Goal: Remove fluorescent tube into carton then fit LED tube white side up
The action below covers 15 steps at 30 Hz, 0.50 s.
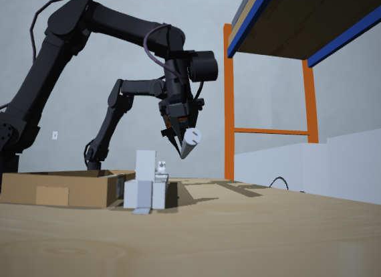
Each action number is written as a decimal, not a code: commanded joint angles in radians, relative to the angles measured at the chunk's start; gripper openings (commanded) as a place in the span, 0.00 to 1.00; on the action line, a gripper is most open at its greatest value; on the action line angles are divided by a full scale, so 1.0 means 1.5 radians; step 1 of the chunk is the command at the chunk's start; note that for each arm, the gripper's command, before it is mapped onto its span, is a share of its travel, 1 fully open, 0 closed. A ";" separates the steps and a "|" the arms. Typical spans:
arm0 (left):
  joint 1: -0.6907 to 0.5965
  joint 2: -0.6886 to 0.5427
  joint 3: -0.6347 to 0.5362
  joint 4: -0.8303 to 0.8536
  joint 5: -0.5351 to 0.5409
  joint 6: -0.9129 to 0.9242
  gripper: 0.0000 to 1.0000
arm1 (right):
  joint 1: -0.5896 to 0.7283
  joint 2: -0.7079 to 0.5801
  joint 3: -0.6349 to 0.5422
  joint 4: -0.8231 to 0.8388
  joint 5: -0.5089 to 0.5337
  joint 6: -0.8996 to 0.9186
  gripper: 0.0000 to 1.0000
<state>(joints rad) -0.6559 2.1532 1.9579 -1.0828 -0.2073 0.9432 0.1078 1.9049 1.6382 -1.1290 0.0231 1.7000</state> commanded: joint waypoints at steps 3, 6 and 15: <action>-0.008 -0.030 0.018 0.017 0.001 -0.007 0.11 | 0.006 -0.009 0.007 -0.005 0.004 -0.002 0.11; -0.009 -0.026 -0.013 0.020 0.001 -0.007 0.11 | 0.005 -0.017 -0.022 0.014 0.003 -0.003 0.11; -0.007 -0.015 0.012 0.017 0.004 -0.008 0.11 | 0.009 -0.002 0.001 -0.011 -0.001 -0.003 0.11</action>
<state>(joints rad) -0.6571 2.1494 1.9507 -1.0779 -0.2085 0.9417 0.1081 1.9034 1.6341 -1.1255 0.0235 1.7000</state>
